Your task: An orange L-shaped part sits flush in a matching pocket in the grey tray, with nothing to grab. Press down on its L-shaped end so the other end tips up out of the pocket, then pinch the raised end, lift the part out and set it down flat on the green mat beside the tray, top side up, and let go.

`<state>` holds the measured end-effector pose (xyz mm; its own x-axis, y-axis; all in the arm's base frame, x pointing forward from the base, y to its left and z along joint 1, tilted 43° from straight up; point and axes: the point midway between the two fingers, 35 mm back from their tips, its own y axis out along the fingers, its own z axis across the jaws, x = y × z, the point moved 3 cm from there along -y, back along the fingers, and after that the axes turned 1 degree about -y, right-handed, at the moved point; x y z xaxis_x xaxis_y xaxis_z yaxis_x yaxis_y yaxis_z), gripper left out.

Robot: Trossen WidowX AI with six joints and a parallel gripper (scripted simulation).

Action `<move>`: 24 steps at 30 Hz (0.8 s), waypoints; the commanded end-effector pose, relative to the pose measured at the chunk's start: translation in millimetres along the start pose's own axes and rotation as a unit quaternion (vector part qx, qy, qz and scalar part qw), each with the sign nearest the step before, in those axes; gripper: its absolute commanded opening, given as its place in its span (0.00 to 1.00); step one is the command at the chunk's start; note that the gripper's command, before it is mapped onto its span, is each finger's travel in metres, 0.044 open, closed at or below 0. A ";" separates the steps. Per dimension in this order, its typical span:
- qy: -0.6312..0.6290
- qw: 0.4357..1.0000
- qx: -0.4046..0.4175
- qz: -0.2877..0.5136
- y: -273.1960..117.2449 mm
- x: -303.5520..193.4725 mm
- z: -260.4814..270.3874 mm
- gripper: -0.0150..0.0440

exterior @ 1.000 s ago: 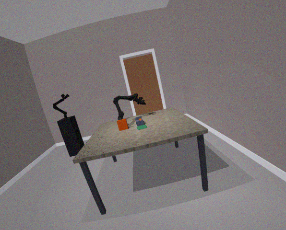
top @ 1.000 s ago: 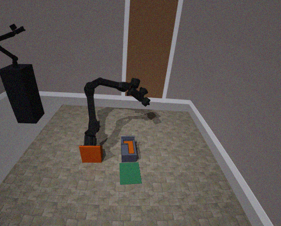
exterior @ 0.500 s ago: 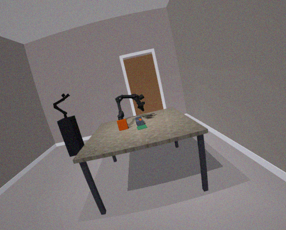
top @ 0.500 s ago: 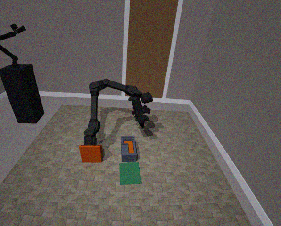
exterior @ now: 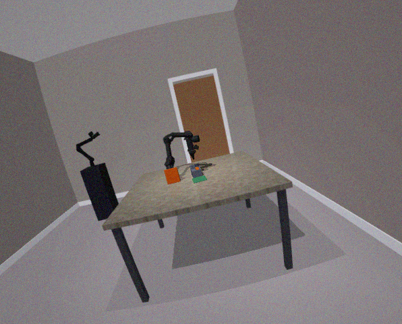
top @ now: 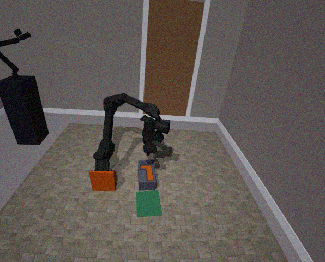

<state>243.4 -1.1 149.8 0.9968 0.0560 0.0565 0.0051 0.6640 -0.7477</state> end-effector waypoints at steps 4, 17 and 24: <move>0.004 1.000 0.008 0.004 31.8 -1.0 -1.2 0.56; 0.004 1.000 0.011 0.003 74.3 -3.9 1.2 0.56; 0.004 1.000 0.010 0.003 79.9 -3.6 1.1 0.56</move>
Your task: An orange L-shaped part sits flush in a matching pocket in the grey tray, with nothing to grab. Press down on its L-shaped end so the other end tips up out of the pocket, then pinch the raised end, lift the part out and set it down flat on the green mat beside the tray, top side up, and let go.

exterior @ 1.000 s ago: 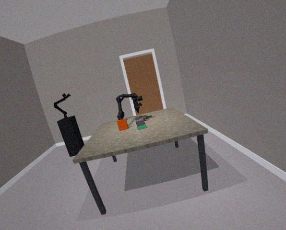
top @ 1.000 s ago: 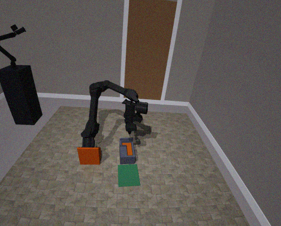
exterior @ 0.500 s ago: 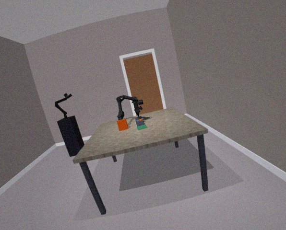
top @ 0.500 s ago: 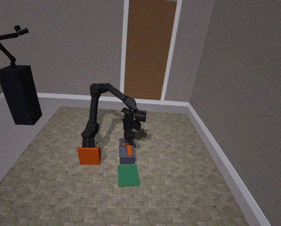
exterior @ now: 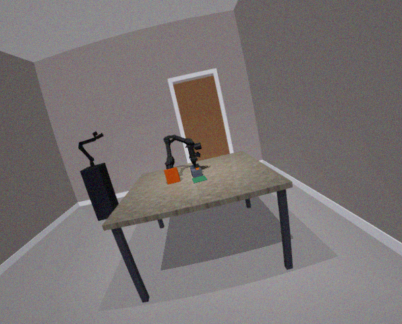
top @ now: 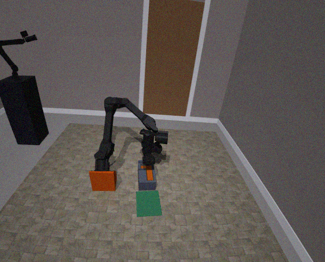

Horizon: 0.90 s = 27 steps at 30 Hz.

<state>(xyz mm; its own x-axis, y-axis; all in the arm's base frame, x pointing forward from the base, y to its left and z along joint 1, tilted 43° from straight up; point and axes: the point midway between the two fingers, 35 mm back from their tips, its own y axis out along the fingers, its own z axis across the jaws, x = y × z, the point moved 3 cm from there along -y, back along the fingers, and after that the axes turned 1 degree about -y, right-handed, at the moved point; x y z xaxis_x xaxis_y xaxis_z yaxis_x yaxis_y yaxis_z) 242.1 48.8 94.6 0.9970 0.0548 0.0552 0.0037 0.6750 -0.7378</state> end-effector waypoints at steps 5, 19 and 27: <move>0.003 1.000 0.003 0.003 13.8 -1.8 0.2 0.56; 0.003 1.000 0.004 0.003 35.7 -2.7 0.8 0.56; 0.003 1.000 0.004 0.003 36.0 -2.7 0.9 0.56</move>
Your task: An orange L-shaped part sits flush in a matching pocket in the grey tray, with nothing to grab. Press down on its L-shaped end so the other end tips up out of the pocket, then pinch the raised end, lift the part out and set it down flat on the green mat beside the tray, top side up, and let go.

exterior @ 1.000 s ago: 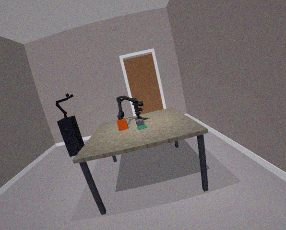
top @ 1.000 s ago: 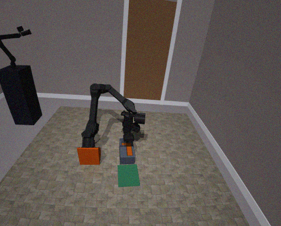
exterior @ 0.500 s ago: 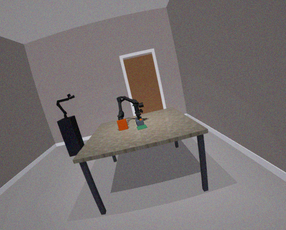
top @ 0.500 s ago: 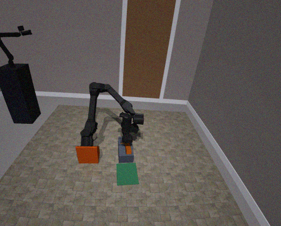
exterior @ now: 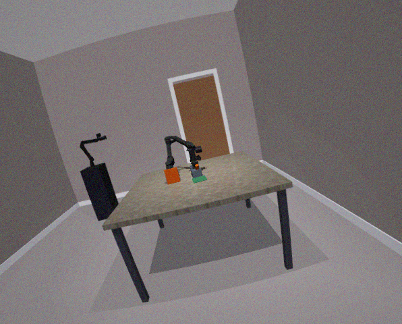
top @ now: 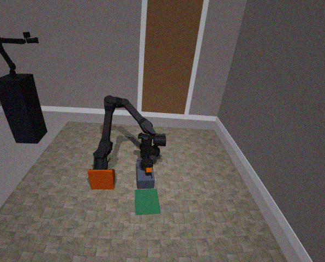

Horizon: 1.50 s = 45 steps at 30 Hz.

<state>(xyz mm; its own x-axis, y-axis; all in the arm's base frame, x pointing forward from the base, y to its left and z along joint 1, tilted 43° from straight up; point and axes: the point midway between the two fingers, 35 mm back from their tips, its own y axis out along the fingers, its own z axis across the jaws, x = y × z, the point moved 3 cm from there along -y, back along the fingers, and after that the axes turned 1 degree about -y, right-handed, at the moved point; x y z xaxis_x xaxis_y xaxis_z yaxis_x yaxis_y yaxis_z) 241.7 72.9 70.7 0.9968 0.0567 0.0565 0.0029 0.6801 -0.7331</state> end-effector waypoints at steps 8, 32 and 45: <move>0.004 1.000 0.000 0.003 2.1 -2.2 -0.8 0.56; 0.005 1.000 -0.006 0.003 -54.7 3.2 3.1 0.56; 0.005 1.000 -0.002 0.004 -107.8 -1.3 -1.5 0.56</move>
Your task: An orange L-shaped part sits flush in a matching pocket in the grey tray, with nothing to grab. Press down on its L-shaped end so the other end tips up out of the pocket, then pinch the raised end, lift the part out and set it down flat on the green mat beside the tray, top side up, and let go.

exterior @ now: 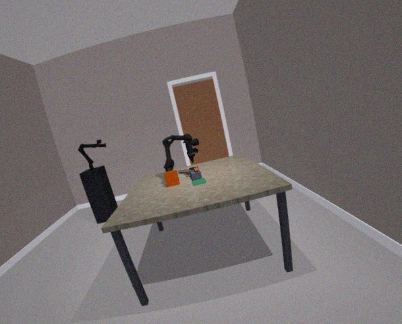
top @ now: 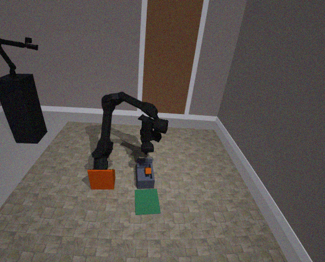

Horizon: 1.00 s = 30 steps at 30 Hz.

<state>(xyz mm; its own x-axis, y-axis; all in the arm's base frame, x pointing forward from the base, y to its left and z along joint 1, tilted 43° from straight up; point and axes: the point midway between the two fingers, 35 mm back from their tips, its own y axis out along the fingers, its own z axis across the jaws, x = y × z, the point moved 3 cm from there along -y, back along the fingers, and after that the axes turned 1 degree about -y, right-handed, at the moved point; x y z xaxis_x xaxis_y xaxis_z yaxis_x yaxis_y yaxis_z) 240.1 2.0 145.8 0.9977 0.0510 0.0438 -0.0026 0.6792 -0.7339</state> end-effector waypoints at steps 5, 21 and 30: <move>0.000 1.000 0.001 0.001 -1.1 -0.5 -0.1 0.56; 0.000 1.000 0.001 0.001 -1.1 -0.5 -0.1 0.56; 0.086 0.996 0.000 0.001 -1.7 1.8 -8.4 0.73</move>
<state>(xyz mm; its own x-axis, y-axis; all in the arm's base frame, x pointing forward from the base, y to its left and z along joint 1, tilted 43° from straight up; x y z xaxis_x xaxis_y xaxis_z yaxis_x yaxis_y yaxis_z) 240.2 -0.2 145.6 1.0000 0.0075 0.0014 -0.0040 0.6807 -0.7326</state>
